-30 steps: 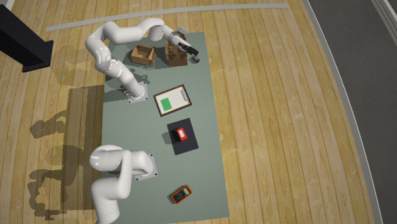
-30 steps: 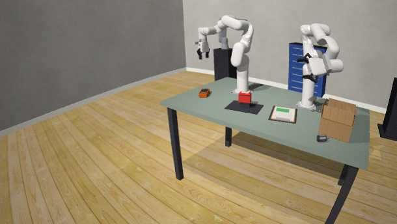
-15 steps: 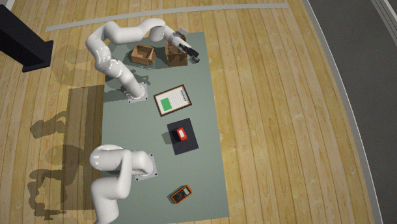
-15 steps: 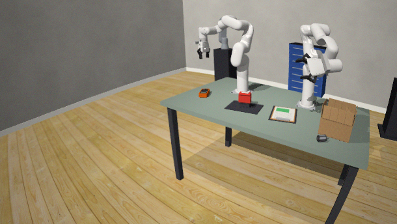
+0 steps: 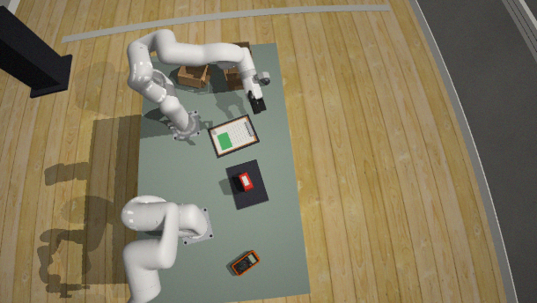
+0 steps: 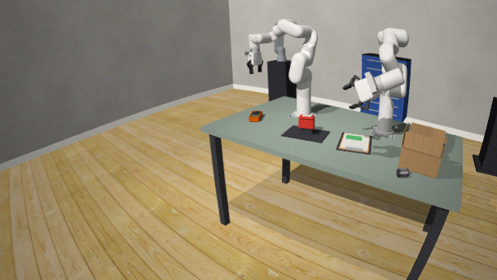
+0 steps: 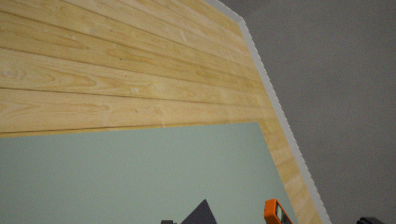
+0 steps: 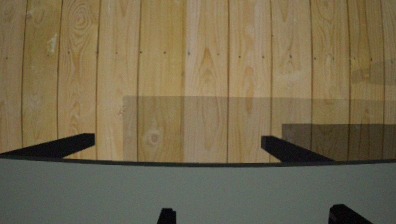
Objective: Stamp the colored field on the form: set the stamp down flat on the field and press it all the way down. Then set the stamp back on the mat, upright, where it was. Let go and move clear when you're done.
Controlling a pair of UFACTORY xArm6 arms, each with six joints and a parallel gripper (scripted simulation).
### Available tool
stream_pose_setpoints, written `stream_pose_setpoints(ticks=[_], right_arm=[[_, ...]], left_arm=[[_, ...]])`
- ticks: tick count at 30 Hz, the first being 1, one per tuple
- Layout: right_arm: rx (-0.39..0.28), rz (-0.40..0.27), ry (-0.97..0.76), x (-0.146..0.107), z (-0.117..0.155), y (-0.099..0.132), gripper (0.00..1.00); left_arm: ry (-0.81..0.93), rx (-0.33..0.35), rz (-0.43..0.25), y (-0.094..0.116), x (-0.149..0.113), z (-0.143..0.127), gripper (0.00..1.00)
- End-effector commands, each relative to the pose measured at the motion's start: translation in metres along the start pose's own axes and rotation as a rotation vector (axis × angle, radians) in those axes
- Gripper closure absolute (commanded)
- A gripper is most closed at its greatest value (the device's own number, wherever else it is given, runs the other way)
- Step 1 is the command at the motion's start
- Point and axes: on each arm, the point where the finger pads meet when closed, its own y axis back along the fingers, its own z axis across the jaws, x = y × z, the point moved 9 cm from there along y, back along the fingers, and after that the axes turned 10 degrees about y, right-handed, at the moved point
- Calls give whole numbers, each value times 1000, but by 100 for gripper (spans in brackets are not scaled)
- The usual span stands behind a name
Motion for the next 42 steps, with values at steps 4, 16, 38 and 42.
stream_pose_setpoints(ticks=[4, 16, 38, 42], right_arm=[[-1, 4, 0, 1, 0, 2, 0], [-1, 4, 0, 1, 0, 2, 0], [-1, 4, 0, 1, 0, 2, 0], [-1, 4, 0, 1, 0, 2, 0]], left_arm=[[-96, 208, -350, -98, -19, 24, 0], [-351, 489, -654, -188, -50, 62, 0], [-918, 787, -804, -315, -136, 148, 0], [-922, 788, -804, -316, -136, 148, 0]])
